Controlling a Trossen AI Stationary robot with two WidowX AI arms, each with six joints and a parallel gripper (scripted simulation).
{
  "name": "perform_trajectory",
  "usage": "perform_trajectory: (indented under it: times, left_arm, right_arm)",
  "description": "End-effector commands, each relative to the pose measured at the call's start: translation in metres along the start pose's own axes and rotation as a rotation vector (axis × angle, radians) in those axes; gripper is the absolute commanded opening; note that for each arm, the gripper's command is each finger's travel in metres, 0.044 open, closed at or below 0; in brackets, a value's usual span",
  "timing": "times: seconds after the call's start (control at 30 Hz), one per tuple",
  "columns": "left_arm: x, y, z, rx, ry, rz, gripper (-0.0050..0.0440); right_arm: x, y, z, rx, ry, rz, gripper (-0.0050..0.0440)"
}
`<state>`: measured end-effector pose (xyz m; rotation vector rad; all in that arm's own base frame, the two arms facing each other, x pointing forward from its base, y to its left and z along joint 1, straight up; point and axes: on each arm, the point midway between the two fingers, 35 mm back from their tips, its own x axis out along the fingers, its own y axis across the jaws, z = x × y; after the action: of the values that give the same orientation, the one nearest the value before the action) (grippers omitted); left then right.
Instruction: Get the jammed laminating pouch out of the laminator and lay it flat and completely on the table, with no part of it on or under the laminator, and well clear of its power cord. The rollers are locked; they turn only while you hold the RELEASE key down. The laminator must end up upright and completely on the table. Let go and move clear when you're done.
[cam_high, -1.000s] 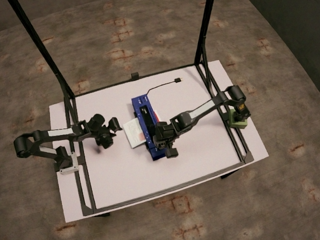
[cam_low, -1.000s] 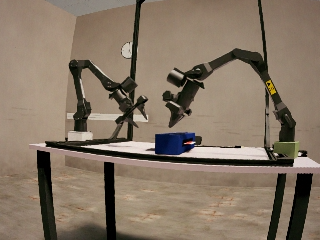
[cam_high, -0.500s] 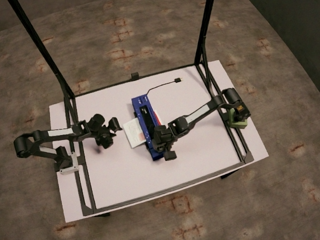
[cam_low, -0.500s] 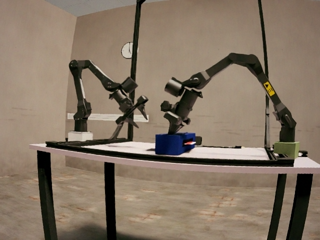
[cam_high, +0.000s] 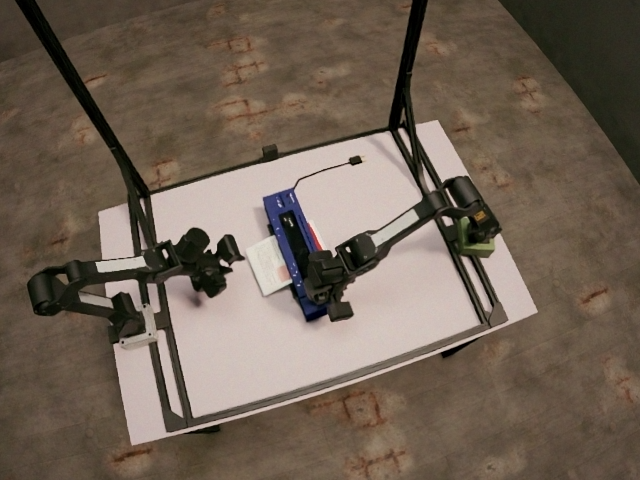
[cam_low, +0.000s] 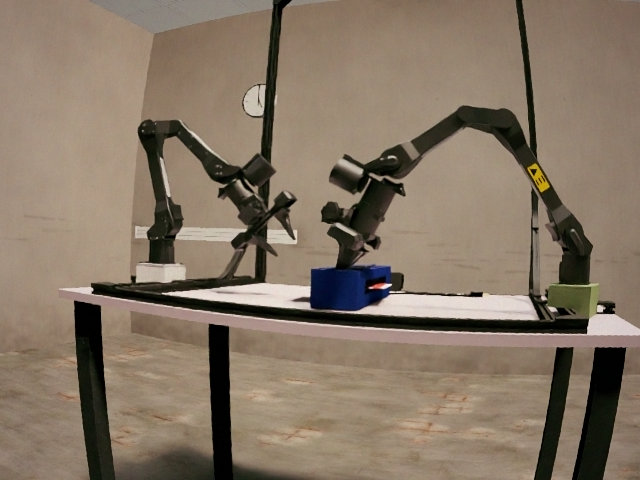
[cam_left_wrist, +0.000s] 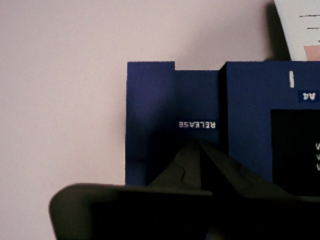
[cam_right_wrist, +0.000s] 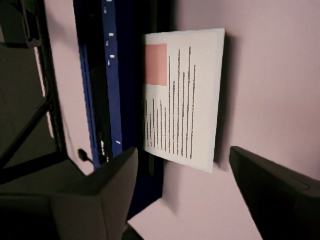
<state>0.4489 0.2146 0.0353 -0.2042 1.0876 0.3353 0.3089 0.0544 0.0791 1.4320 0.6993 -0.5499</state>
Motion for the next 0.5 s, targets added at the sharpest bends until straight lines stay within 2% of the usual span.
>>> perform_trajectory:
  times: [0.0, 0.1, 0.47]
  left_arm:
    - [-0.028, 0.0, 0.01, 0.002, -0.017, 0.001, -0.005]
    - [-0.052, -0.001, 0.011, 0.003, 0.001, 0.0, -0.005]
    - [-0.052, -0.001, 0.011, 0.003, 0.001, 0.0, -0.005]
  right_arm:
    - [-0.003, 0.007, 0.0, 0.002, 0.002, 0.021, 0.0268]
    - [-0.003, 0.007, 0.0, 0.002, 0.002, 0.021, 0.0268]
    - [-0.003, 0.007, 0.0, 0.002, 0.002, 0.021, 0.0268]
